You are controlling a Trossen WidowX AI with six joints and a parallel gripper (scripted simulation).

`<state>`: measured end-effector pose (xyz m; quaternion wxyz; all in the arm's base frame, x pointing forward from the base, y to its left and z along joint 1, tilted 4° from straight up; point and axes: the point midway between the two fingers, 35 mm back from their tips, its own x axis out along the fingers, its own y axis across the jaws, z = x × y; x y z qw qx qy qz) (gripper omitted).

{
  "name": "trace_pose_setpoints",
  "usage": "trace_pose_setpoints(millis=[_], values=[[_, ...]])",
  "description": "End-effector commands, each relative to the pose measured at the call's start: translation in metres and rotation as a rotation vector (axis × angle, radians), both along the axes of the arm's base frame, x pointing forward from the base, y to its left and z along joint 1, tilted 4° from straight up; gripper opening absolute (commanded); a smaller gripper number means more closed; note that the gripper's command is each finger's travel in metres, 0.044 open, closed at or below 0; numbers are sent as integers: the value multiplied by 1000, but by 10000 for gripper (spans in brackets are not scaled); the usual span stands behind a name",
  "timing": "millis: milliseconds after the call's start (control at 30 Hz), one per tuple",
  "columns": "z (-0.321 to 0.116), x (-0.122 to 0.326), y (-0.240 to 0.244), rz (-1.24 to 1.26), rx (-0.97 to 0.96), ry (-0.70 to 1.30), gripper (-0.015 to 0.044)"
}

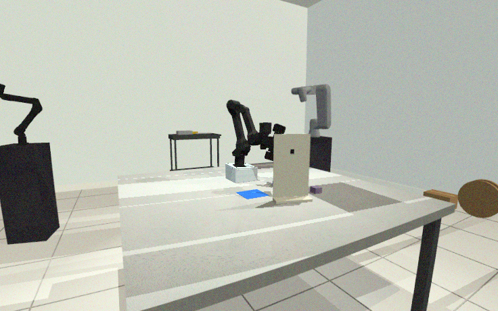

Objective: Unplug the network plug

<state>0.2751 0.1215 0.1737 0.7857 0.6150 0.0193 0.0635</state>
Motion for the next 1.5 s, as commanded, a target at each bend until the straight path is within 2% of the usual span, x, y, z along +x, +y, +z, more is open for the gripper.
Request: trace_pose_setpoints(millis=[0,133,367,900,1467], values=[[-18,-18,4,20,149,35,156],[-27,-30,6,36,259,53,156],[-27,-30,6,37,265,54,156],[-25,26,-1,39,316,54,156],[-24,46,-2,40,318,52,156]])
